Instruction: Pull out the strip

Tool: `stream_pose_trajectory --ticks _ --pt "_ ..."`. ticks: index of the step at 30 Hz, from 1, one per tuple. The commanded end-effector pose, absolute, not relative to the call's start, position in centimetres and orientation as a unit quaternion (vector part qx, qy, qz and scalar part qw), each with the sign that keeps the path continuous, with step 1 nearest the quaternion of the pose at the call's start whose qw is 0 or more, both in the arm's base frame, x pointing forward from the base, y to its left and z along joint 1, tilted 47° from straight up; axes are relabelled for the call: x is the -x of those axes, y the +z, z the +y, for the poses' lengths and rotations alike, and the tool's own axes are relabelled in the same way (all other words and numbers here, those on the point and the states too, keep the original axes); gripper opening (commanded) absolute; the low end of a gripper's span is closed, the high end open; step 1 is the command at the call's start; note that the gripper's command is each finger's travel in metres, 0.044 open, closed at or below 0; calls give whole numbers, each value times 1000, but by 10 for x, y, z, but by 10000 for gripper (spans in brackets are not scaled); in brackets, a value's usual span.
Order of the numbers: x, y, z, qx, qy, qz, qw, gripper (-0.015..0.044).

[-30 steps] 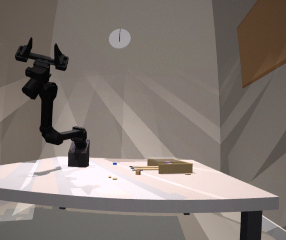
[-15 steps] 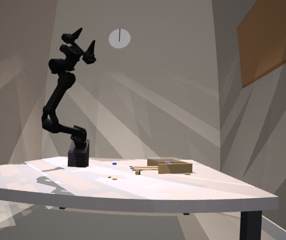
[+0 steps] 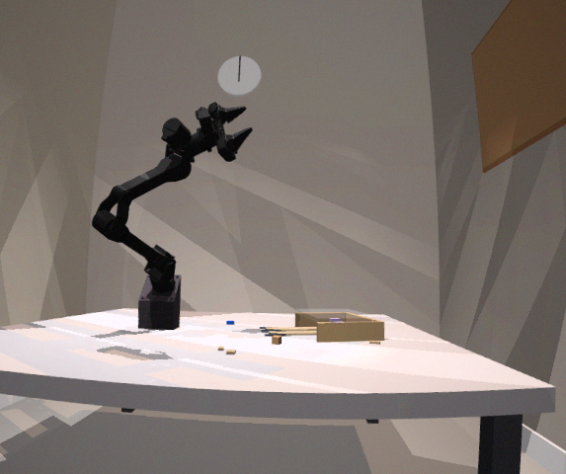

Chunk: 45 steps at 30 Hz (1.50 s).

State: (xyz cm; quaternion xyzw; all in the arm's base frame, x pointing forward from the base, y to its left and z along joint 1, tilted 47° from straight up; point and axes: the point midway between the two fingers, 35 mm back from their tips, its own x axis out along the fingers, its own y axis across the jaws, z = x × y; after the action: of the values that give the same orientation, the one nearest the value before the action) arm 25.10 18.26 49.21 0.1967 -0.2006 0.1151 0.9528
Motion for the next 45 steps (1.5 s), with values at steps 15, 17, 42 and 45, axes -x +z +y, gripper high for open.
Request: stream_pose_trajectory --ticks 15,17,42,45 --pt "-339 208 131 199 -87 83 973 400" --pt "-337 180 115 241 -105 117 958 400" --pt "-310 89 53 369 -154 241 885 400" --pt "-310 89 53 369 -154 241 885 400"
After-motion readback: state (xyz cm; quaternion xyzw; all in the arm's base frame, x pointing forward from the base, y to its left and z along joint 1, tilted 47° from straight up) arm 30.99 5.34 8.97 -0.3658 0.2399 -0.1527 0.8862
